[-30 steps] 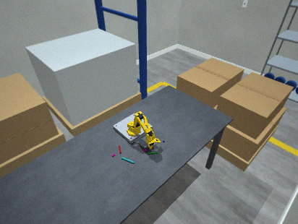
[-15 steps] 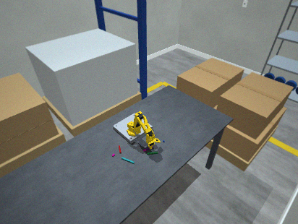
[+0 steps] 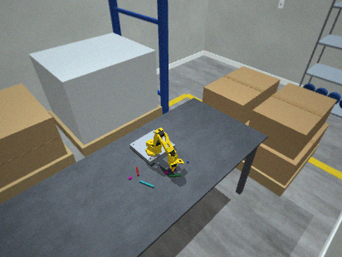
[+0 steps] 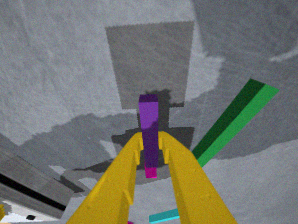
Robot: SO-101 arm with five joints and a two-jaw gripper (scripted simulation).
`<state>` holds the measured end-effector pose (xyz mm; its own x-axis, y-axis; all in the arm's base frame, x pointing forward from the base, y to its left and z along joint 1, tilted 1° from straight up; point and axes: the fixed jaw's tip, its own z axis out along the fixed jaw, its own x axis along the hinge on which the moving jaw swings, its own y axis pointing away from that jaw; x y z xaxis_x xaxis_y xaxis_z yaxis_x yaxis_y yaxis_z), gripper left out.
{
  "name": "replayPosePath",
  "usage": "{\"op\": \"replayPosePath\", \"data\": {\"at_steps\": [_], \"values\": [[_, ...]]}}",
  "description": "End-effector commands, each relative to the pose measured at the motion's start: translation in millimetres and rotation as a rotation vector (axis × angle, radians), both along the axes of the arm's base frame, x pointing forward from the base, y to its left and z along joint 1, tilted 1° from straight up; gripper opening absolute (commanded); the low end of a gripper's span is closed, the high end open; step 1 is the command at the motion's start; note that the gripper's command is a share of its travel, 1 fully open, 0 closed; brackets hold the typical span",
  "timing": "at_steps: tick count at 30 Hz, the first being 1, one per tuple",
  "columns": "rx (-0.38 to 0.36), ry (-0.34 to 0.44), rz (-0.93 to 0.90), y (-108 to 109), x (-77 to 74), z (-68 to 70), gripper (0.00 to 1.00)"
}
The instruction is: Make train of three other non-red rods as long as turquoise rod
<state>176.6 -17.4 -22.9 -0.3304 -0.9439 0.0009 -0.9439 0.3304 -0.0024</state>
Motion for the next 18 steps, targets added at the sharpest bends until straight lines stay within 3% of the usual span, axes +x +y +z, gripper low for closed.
{"op": "replayPosePath", "data": {"at_steps": [1, 18], "values": [[0.003, 0.015, 0.005, -0.8, -4.0, -2.4, 0.0], [0.003, 0.018, 0.008, -0.7, -5.7, -2.1, 0.0]]}}
